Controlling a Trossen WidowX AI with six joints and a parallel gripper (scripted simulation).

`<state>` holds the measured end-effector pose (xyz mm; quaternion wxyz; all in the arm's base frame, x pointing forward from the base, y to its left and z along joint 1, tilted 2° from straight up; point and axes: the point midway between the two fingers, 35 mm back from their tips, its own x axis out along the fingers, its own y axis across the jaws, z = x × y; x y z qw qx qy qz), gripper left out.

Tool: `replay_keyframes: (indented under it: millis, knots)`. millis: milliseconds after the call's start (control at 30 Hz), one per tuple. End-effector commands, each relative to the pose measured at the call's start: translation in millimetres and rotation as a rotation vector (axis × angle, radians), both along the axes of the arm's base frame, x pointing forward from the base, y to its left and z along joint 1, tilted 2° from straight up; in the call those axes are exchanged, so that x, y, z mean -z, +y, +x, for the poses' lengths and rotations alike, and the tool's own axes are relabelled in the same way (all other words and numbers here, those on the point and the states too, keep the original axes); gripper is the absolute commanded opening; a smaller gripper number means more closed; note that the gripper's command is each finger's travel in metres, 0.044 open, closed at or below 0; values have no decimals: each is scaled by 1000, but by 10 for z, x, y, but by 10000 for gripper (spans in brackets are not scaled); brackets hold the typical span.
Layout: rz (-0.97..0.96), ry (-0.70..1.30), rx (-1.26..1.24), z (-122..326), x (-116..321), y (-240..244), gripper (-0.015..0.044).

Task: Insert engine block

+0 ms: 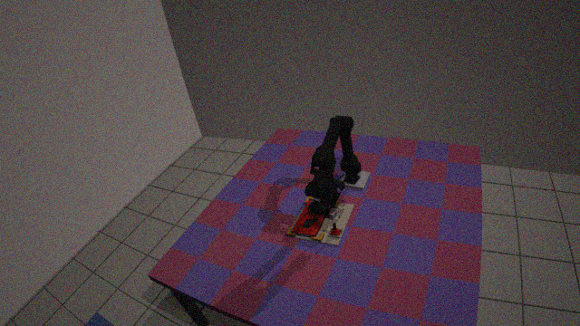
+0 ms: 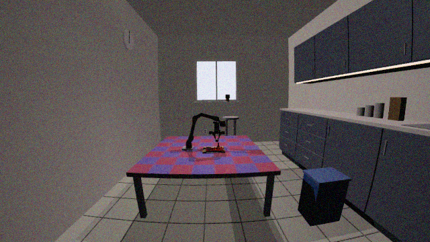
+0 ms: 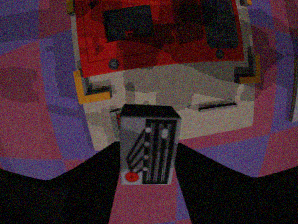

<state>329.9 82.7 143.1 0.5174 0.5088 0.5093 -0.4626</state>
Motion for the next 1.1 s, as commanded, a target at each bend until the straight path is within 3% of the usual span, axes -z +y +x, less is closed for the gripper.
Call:
replay_keyframes:
  millis: [0, 1067]
  knots:
    - [7, 18, 158, 59, 82, -109, 0]
    - [57, 60, 1259, 294, 395, -899, 0]
